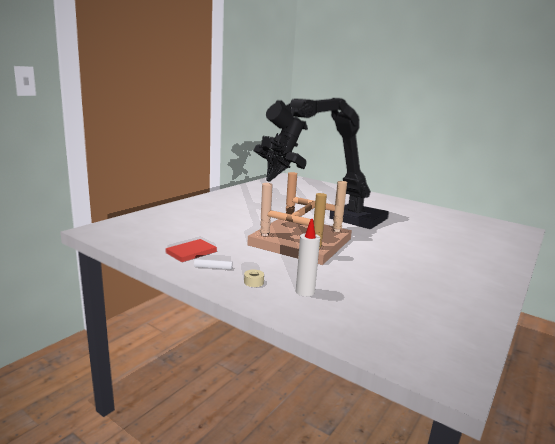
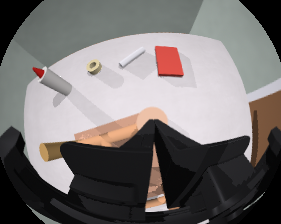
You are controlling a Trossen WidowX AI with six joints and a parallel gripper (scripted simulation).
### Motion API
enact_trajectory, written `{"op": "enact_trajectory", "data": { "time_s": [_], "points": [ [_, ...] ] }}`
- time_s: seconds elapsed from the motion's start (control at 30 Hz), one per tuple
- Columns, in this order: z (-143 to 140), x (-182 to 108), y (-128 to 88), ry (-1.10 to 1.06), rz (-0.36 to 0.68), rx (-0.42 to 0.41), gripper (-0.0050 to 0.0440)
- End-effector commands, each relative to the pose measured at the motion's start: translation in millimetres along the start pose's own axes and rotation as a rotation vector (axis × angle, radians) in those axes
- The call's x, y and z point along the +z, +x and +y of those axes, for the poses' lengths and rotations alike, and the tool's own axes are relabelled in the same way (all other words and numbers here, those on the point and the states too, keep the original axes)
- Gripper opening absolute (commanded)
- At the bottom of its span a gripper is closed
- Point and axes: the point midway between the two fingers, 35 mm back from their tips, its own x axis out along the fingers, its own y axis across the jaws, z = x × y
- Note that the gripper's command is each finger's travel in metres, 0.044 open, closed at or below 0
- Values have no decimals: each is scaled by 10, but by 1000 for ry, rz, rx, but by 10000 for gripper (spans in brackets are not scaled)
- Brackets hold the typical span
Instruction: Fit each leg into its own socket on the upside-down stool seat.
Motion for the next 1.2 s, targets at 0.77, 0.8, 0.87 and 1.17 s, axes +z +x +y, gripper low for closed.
{"op": "enact_trajectory", "data": {
  "time_s": [0.77,0.8,0.87,1.17],
  "points": [
    [-430,-710,-795,107,171,-49,0],
    [-461,-790,-854,117,187,-53,0],
    [-518,-969,-983,140,224,-62,0],
    [-575,-1189,-1134,167,267,-71,0]
  ]
}}
